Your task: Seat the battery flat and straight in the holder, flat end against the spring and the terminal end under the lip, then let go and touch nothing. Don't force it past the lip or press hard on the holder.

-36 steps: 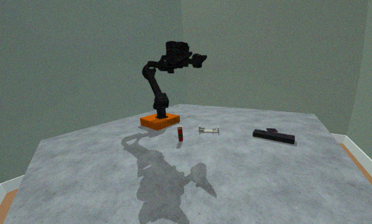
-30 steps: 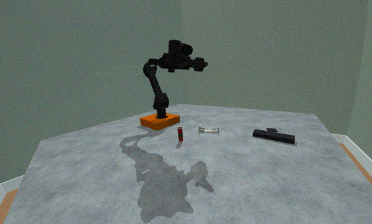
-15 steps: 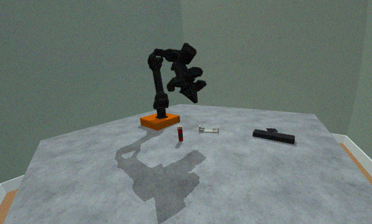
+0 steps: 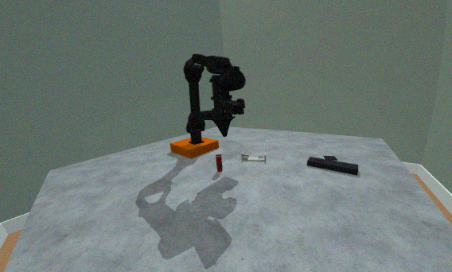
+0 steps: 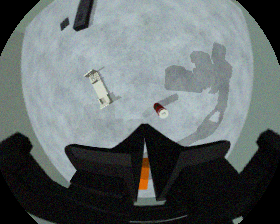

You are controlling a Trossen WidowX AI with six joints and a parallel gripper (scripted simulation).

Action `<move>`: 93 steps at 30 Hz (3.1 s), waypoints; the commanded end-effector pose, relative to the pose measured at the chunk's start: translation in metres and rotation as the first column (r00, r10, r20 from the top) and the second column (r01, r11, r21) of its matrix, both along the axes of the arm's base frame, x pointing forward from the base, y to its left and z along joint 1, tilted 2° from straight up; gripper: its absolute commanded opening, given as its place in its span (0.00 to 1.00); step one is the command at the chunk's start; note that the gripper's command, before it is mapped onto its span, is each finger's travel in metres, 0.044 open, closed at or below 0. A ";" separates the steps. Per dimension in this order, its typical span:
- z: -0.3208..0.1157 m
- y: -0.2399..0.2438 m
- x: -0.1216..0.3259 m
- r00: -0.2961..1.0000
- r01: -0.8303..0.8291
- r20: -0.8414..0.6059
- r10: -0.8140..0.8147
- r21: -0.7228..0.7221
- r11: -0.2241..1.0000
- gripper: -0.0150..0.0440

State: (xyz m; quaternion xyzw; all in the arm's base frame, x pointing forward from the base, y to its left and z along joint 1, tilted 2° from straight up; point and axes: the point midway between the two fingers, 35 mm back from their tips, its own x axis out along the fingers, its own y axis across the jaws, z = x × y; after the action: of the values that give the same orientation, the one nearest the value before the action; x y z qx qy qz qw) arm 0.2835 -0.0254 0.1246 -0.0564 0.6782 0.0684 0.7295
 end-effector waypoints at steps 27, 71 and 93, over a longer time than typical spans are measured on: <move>-0.080 -0.017 0.007 1.000 -0.008 -0.019 0.008 -0.002 1.000 0.25; -0.005 -0.065 0.011 1.000 -0.008 -0.019 0.008 -0.006 1.000 0.25; -0.030 -0.074 0.016 0.809 0.588 -0.038 -0.587 0.021 0.809 0.61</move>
State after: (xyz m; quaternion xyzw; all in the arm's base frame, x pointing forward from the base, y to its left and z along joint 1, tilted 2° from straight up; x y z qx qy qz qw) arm 0.2982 -0.0947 0.1125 0.0431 0.6845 -0.0316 0.7270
